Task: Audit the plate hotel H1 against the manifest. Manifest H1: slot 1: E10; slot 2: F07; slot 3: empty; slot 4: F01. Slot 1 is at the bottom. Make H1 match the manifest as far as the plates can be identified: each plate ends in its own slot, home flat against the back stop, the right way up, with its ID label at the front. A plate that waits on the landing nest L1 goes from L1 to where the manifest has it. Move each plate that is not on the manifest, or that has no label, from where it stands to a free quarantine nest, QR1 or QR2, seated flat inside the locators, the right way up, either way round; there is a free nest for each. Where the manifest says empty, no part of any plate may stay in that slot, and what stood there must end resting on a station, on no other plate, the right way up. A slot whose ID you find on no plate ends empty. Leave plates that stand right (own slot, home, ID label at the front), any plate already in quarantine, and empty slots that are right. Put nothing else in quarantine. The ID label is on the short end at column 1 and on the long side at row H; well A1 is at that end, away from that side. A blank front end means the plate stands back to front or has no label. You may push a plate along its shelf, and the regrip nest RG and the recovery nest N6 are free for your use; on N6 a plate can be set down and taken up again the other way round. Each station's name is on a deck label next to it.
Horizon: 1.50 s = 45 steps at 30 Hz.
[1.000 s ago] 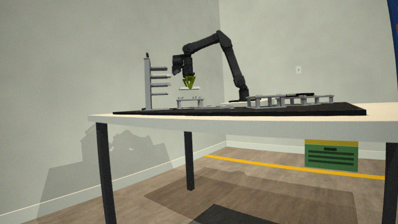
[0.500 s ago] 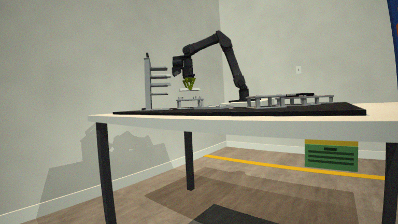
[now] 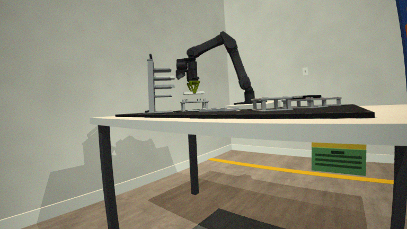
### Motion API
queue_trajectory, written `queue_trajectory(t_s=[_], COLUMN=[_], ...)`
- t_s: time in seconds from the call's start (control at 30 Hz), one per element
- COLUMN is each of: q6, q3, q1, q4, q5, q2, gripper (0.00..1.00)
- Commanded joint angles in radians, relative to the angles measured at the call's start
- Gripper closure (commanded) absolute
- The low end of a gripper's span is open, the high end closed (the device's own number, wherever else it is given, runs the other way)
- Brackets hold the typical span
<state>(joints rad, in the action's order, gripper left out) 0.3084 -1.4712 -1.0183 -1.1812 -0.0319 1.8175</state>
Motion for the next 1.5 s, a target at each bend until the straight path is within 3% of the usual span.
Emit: queue_trajectory(t_s=[0.0, 1.47], q6=[-0.001, -0.003], q3=[0.001, 0.082], q1=[0.001, 0.003], q4=[0.007, 0.108], q5=[0.001, 0.001], q2=[-0.005, 0.016], gripper=[0.14, 0.14])
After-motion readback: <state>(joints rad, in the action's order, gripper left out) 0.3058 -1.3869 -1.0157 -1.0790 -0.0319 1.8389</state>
